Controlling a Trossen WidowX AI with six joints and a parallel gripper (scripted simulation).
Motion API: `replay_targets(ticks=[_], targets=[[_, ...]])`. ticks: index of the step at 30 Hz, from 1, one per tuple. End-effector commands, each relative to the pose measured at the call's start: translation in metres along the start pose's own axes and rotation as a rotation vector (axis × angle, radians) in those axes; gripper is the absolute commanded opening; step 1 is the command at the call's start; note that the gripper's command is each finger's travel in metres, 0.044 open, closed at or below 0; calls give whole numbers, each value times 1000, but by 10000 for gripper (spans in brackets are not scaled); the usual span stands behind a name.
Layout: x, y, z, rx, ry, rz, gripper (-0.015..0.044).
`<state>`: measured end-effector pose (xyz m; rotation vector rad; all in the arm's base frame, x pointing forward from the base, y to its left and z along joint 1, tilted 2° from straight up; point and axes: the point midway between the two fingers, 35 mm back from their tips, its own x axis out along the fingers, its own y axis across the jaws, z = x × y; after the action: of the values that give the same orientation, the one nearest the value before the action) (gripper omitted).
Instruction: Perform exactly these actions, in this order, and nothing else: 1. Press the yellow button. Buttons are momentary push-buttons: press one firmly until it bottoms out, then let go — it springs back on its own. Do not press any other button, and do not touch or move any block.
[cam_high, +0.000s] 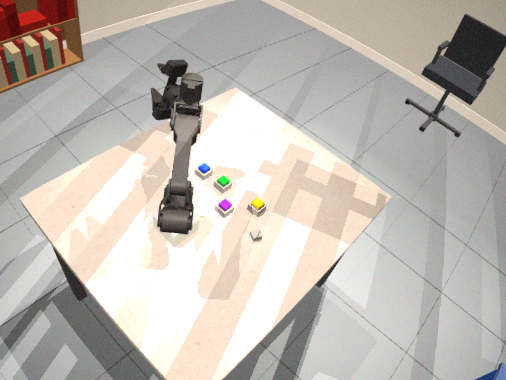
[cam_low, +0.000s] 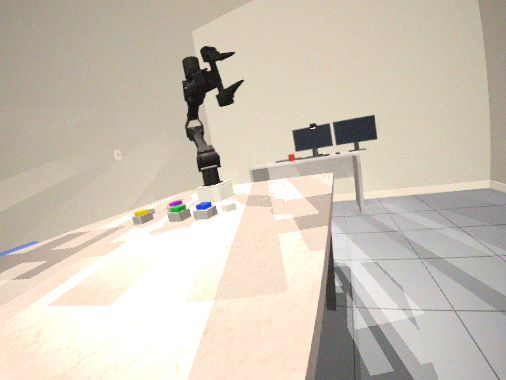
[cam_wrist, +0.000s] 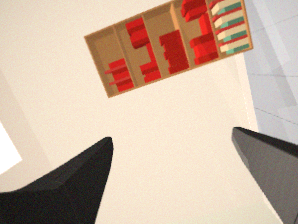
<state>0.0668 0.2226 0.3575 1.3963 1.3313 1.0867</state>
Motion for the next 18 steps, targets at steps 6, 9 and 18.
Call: replay_targets(ticks=[6, 9, 18], targets=[[-3, -20, 100, -225, -351, -212, 400], [-18, -33, 145, -315, -483, -360, 400], [-91, -76, 237, -455, -659, -822, 400]])
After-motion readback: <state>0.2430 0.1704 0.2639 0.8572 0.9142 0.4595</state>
